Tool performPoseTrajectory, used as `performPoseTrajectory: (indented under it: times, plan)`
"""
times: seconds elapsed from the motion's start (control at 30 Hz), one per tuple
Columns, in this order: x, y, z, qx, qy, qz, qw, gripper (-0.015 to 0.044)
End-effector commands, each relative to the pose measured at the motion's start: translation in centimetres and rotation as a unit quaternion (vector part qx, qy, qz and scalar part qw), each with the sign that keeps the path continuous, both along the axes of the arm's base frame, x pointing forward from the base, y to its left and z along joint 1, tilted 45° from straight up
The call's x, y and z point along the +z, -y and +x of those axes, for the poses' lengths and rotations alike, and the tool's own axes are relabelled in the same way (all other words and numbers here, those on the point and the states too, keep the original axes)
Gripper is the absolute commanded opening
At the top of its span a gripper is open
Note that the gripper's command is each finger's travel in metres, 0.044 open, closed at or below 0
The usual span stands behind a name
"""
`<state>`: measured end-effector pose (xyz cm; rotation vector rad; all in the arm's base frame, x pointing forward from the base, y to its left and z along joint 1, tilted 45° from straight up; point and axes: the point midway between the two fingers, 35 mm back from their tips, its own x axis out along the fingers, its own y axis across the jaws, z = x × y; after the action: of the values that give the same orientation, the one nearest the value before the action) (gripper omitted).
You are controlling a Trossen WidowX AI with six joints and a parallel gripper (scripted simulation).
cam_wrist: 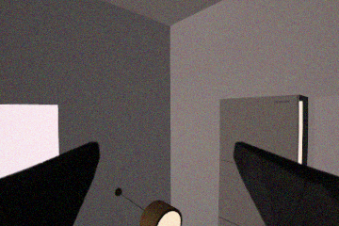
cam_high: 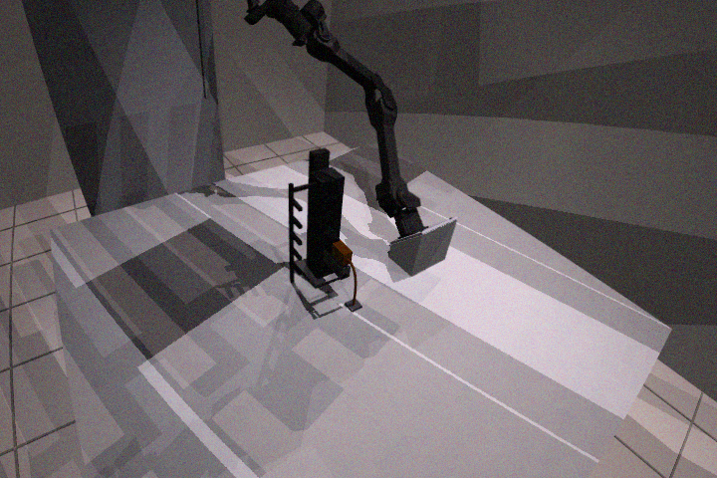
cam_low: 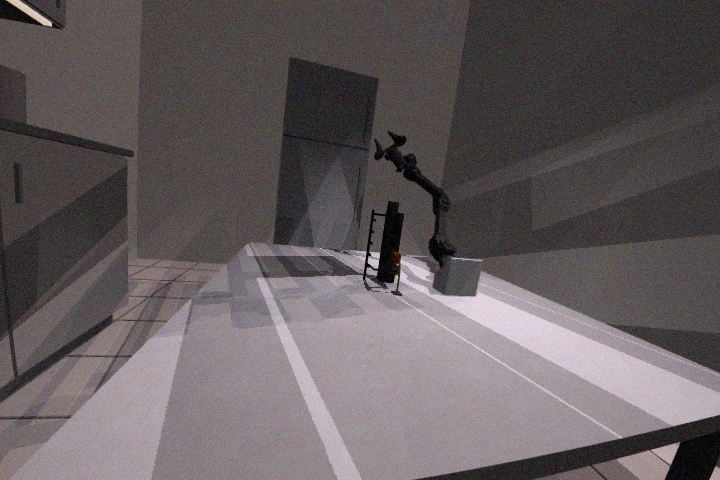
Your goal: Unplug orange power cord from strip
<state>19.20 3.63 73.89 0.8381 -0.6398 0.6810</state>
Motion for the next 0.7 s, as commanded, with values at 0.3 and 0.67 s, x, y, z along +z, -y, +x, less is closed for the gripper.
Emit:
performPoseTrajectory:
  times: [0.3,0.67]
  plan:
    - [-5.8,-0.2,9.2,-0.055,-0.116,-0.033,0.991,0.016]
    - [-20.2,-4.4,21.0,-0.097,-0.314,-0.16,0.931,0.016]
